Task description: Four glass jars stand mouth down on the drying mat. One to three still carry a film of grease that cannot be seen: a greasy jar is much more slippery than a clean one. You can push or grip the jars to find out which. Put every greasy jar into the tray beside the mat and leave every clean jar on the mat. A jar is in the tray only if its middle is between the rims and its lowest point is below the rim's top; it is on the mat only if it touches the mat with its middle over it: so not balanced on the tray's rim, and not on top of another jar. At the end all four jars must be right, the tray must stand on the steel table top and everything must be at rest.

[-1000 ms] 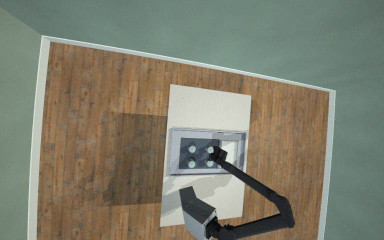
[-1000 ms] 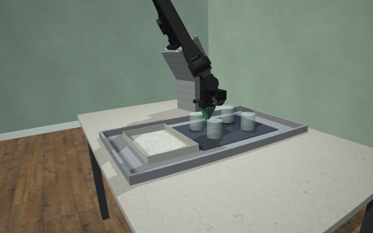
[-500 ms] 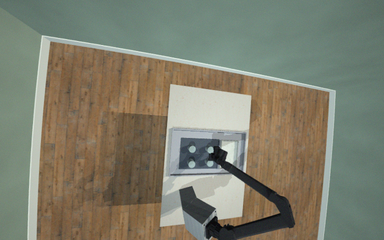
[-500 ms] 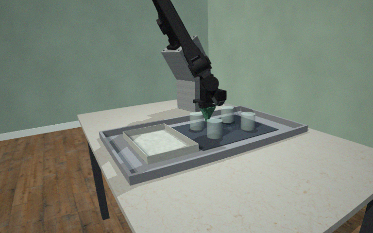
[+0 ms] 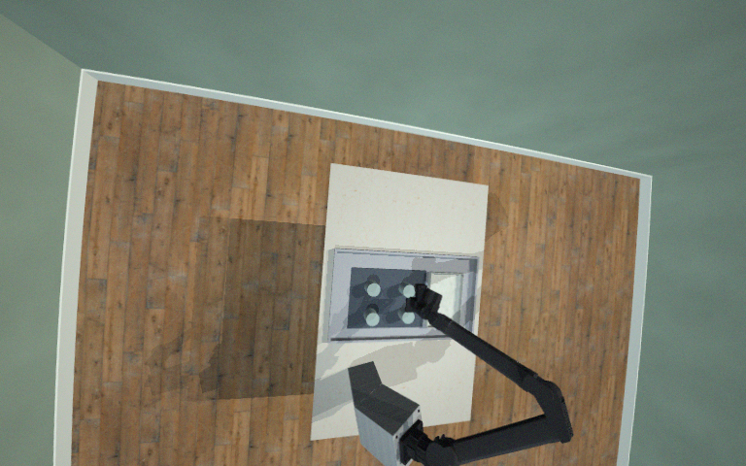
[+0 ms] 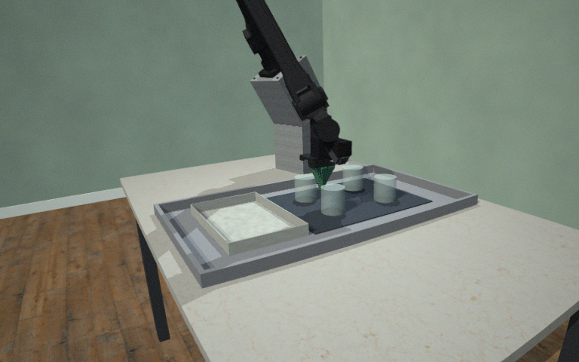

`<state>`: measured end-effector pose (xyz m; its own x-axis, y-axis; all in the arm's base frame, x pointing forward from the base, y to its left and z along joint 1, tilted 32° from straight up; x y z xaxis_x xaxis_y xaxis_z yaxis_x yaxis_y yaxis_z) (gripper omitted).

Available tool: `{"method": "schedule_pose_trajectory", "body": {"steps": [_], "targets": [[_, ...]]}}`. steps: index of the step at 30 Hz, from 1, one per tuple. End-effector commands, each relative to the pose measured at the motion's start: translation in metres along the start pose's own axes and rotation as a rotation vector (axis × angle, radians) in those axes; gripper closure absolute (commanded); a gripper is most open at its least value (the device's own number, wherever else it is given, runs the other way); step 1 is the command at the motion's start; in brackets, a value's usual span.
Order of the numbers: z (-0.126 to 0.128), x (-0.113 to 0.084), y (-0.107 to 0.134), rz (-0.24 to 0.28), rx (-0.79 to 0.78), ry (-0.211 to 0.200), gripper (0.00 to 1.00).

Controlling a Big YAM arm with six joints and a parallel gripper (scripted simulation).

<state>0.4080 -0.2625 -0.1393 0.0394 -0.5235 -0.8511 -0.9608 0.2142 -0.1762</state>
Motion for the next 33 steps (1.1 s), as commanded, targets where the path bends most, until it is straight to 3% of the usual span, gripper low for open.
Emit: {"method": "schedule_pose_trajectory", "body": {"steps": [1, 33], "targets": [[0.0008, 0.0011, -0.0106, -0.011, 0.005, 0.001, 1.0], [0.0014, 0.001, -0.0145, -0.011, 0.005, 0.001, 1.0]]}}
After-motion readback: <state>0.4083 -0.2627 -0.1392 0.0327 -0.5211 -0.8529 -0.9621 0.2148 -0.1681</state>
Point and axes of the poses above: the point where the finger pads meet when closed, its own x axis out along the fingers, its own z axis across the jaws, y = z × x, the point moved 5 cm from there along -x, back along the fingers, and after that the axes turned 8 degrees about x, right-handed, at the moved point
